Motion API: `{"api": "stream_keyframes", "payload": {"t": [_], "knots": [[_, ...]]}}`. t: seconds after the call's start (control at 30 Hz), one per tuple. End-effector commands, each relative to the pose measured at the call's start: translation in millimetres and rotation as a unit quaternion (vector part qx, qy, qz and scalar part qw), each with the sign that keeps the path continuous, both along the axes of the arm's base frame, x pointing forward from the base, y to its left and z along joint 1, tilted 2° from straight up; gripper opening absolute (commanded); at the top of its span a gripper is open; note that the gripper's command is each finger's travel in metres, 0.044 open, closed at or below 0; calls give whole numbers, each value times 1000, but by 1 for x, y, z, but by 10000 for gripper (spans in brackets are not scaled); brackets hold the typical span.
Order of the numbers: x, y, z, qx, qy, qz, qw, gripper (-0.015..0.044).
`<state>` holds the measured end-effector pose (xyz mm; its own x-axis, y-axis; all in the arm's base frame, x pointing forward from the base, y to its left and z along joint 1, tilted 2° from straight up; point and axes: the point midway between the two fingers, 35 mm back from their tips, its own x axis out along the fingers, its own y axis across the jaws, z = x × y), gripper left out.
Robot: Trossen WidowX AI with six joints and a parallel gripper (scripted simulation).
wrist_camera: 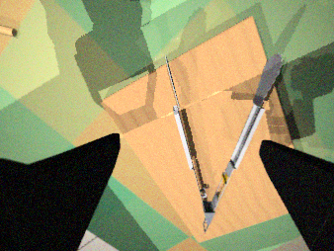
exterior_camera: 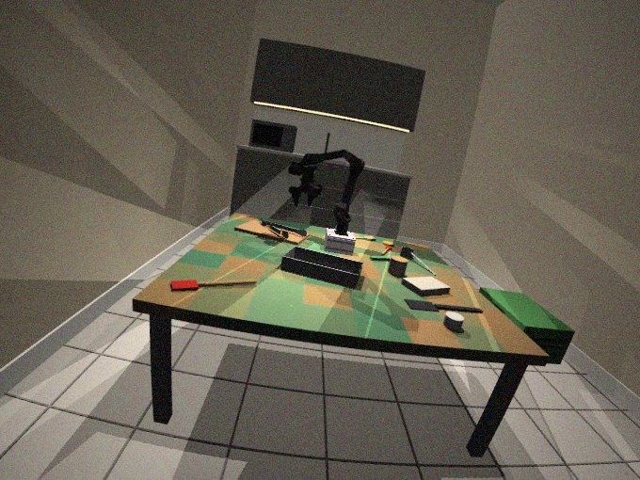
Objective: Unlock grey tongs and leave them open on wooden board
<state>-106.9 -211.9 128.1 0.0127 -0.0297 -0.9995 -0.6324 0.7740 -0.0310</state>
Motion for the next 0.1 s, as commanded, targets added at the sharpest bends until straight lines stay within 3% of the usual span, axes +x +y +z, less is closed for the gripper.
{"api": "stream_keyframes", "payload": {"t": [0.0, 0.07], "knots": [[0, 0, 1, 0, 0, 2, 1000, 440], [0, 0, 1, 0, 0, 2, 1000, 440]]}}
